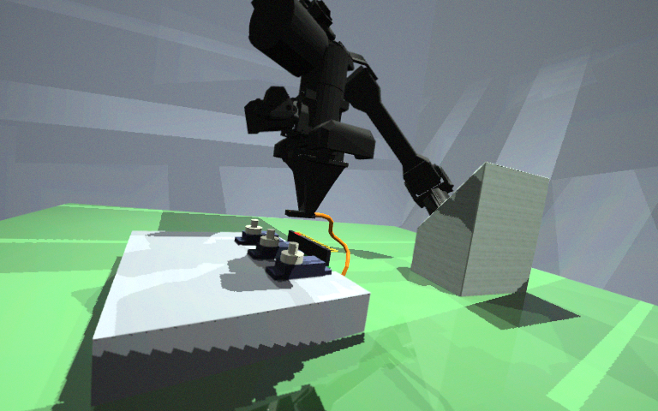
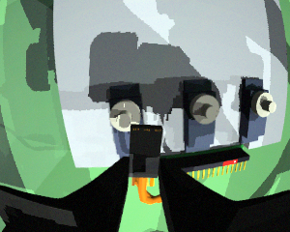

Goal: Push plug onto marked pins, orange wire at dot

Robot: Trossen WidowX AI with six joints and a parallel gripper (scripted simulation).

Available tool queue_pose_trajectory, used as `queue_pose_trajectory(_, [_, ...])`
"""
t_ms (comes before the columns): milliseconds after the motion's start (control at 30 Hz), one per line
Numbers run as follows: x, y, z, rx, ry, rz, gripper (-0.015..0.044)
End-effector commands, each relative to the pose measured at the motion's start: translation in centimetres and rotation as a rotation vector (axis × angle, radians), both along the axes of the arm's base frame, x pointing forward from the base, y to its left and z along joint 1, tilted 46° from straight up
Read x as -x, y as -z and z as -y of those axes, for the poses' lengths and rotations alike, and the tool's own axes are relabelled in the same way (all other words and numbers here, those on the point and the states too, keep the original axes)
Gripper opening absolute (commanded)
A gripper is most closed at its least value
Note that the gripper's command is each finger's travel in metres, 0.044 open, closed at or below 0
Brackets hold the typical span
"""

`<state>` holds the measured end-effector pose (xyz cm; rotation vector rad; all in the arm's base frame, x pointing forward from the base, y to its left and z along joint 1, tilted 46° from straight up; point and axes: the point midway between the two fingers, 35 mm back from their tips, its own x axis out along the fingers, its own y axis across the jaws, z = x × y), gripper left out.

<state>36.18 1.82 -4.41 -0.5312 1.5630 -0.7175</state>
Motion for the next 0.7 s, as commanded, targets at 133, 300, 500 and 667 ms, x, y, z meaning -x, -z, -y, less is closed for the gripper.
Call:
queue_pose_trajectory(133, [1.9,-2.2,1.7,-0.001,-0.024,-0.021,0.0])
queue_pose_trajectory(300, [3.3,-3.4,2.7,-0.002,-0.037,-0.035,0.0])
queue_pose_trajectory(500, [5.1,-4.7,3.9,-0.004,-0.053,-0.053,0.0])
queue_pose_trajectory(667, [6.8,-5.6,4.8,-0.005,-0.066,-0.068,0.0])
